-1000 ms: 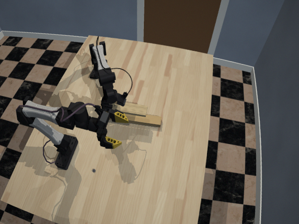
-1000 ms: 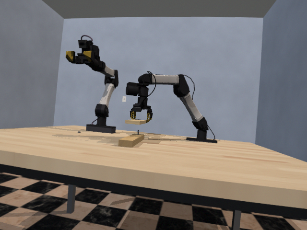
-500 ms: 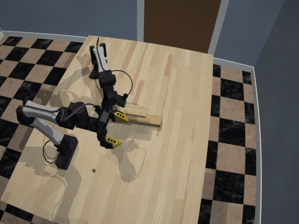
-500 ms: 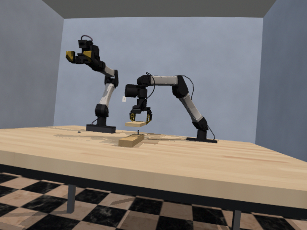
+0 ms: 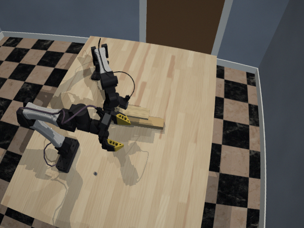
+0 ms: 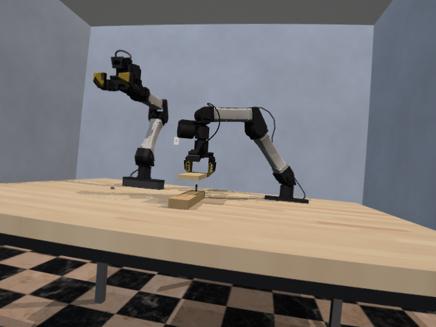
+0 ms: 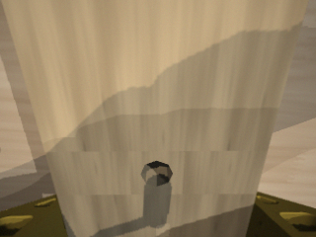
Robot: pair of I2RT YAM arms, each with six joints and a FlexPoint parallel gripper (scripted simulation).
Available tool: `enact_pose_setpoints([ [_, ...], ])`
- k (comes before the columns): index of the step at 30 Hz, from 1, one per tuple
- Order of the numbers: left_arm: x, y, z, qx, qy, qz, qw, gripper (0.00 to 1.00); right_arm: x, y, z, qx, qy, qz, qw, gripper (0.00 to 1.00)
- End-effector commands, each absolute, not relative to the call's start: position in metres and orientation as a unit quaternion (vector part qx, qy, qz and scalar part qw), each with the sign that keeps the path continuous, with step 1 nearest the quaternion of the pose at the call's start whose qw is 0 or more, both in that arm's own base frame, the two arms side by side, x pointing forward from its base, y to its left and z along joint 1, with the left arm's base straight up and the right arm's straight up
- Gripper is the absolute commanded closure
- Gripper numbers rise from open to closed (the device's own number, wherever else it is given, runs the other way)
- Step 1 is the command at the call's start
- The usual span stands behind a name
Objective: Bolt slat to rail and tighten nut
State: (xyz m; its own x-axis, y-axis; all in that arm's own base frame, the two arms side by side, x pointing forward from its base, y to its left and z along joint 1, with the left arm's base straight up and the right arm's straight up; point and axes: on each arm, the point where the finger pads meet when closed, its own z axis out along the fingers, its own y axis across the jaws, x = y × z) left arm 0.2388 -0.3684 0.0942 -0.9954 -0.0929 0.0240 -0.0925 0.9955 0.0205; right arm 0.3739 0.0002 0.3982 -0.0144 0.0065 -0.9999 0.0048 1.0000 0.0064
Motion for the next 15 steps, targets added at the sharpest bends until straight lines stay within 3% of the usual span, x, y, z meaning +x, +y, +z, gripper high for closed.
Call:
enact_pose_setpoints([
  [1, 0.244, -0.374, 0.104, 0.048, -0.999, 0.008, -0.005, 0.33, 0.375, 0.000, 0.405, 0.000, 0.705, 0.000, 0.710, 0.00],
  [15, 0.244, -0.376, 0.086, 0.047, -0.999, 0.008, -0.005, 0.33, 0.375, 0.000, 0.405, 0.000, 0.705, 0.000, 0.710, 0.00],
])
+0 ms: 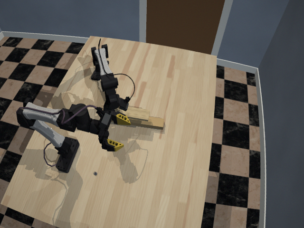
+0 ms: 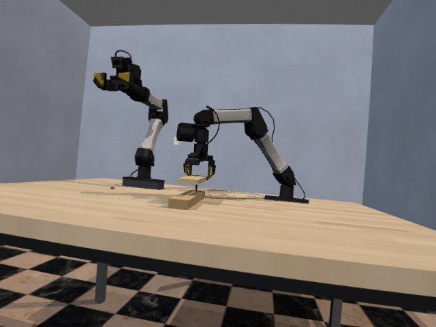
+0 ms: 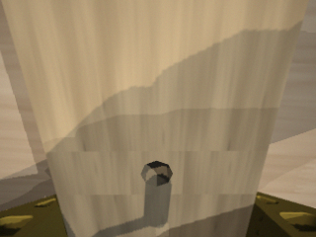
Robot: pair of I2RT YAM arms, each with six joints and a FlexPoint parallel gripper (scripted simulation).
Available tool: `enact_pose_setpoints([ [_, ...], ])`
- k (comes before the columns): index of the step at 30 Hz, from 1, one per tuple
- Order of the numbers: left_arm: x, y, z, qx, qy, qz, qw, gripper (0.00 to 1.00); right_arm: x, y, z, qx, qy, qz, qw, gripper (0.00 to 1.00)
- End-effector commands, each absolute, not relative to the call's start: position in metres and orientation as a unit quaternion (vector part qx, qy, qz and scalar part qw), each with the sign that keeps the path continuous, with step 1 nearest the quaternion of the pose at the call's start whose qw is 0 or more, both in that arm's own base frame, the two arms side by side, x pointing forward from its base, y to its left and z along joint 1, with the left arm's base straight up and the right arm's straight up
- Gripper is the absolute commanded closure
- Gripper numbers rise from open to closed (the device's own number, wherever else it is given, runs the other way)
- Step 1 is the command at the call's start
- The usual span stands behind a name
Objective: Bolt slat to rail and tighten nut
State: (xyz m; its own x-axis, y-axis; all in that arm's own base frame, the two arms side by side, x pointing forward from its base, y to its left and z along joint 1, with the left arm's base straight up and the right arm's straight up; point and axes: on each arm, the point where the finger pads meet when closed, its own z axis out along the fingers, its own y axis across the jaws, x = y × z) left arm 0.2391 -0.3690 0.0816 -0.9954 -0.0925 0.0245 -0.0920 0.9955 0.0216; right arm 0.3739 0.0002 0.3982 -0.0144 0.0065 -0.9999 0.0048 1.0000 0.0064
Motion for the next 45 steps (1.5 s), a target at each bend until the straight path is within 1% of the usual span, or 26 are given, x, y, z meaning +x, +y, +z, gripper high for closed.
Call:
enact_pose_setpoints([
  [1, 0.244, -0.376, 0.086, 0.047, -0.999, 0.008, -0.005, 0.33, 0.375, 0.000, 0.405, 0.000, 0.705, 0.000, 0.710, 0.00],
  [14, 0.243, -0.376, 0.071, 0.047, -0.999, 0.009, -0.005, 0.33, 0.375, 0.000, 0.405, 0.000, 0.705, 0.000, 0.710, 0.00],
  [29, 0.241, -0.377, 0.078, 0.045, -0.999, 0.018, -0.010, 0.33, 0.375, 0.000, 0.405, 0.000, 0.705, 0.000, 0.710, 0.00],
  [30, 0.243, -0.375, 0.069, 0.046, -0.999, 0.006, -0.004, 0.33, 0.375, 0.000, 0.405, 0.000, 0.705, 0.000, 0.710, 0.00],
  [45, 0.242, -0.375, 0.069, 0.045, -0.999, 0.006, -0.004, 0.33, 0.375, 0.000, 0.405, 0.000, 0.705, 0.000, 0.710, 0.00],
])
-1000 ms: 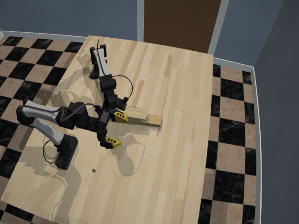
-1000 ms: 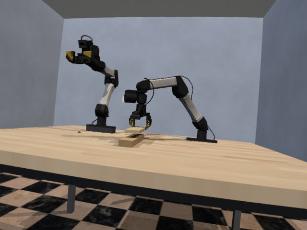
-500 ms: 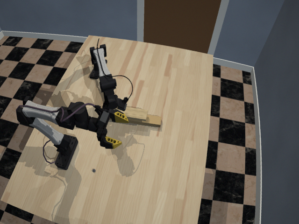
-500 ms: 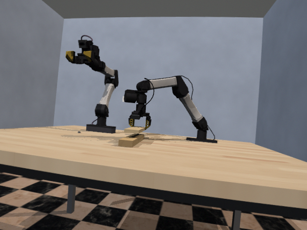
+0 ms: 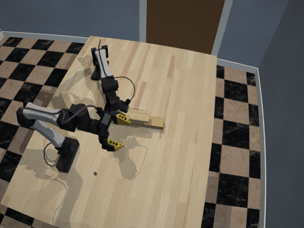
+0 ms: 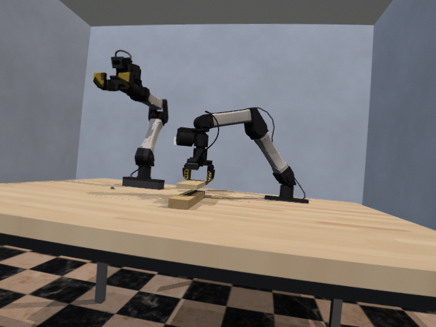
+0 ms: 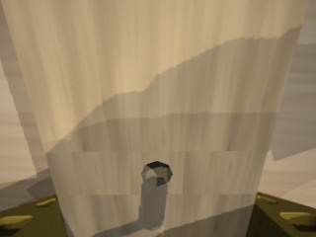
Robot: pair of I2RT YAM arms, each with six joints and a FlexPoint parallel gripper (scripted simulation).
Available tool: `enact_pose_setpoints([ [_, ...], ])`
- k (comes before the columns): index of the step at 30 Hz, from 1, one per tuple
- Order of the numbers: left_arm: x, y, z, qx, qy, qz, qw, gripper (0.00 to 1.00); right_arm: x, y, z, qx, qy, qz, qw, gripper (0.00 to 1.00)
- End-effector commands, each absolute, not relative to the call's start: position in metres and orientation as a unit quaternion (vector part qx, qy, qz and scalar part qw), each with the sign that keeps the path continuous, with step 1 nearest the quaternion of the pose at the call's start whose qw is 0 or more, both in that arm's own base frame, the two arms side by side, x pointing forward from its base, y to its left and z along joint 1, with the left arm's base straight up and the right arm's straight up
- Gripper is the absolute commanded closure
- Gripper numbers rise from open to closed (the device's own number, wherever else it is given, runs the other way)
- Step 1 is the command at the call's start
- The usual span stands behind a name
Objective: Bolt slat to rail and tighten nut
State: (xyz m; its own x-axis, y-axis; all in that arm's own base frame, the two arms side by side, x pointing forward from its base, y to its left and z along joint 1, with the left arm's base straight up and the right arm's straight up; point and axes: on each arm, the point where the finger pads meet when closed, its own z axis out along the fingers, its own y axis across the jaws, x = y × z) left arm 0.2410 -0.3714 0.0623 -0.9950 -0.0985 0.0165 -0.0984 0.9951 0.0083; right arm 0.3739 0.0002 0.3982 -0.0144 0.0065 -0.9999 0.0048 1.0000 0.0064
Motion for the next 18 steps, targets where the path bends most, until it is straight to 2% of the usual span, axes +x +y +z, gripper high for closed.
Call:
enact_pose_setpoints([
  [1, 0.2426, -0.3759, 0.0695, 0.045, -0.999, 0.006, -0.004, 0.33, 0.3748, 0.0000, 0.4048, 0.000, 0.705, 0.000, 0.710, 0.00],
  [18, 0.2441, -0.3774, 0.0687, 0.044, -0.999, 0.005, -0.003, 0.33, 0.3748, 0.0000, 0.4048, 0.000, 0.705, 0.000, 0.710, 0.00],
])
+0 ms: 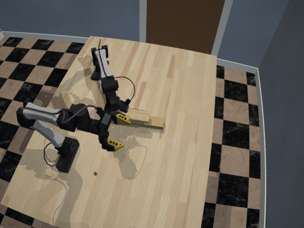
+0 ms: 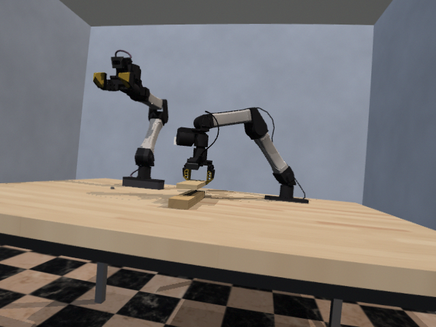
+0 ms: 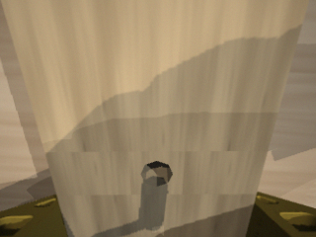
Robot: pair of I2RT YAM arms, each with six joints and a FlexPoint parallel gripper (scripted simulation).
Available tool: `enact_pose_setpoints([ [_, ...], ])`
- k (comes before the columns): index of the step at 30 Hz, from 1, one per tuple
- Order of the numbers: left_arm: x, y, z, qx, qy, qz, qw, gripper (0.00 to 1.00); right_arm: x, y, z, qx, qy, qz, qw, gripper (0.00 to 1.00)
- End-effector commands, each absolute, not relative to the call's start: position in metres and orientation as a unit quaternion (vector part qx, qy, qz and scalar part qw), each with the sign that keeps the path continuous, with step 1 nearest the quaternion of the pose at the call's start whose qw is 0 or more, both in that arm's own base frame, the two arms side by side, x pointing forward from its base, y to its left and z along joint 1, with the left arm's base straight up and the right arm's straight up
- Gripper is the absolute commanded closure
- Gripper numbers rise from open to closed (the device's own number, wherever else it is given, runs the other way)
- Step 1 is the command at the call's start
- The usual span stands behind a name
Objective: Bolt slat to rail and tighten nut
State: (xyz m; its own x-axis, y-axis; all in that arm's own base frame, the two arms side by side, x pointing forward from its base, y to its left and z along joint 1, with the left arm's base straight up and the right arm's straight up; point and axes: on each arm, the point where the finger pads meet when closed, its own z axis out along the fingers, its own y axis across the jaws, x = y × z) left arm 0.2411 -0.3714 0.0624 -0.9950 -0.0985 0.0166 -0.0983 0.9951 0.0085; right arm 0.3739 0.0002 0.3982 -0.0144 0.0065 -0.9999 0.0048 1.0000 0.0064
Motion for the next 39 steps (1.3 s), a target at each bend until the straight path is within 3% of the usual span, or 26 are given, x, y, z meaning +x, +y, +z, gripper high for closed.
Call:
enact_pose_setpoints([
  [1, 0.2444, -0.3779, 0.0685, 0.044, -0.999, 0.005, -0.003, 0.33, 0.3748, 0.0000, 0.4048, 0.000, 0.705, 0.000, 0.710, 0.00],
  [39, 0.2449, -0.3818, 0.0684, 0.047, -0.999, 0.007, -0.004, 0.33, 0.3748, 0.0000, 0.4048, 0.000, 0.705, 0.000, 0.710, 0.00],
])
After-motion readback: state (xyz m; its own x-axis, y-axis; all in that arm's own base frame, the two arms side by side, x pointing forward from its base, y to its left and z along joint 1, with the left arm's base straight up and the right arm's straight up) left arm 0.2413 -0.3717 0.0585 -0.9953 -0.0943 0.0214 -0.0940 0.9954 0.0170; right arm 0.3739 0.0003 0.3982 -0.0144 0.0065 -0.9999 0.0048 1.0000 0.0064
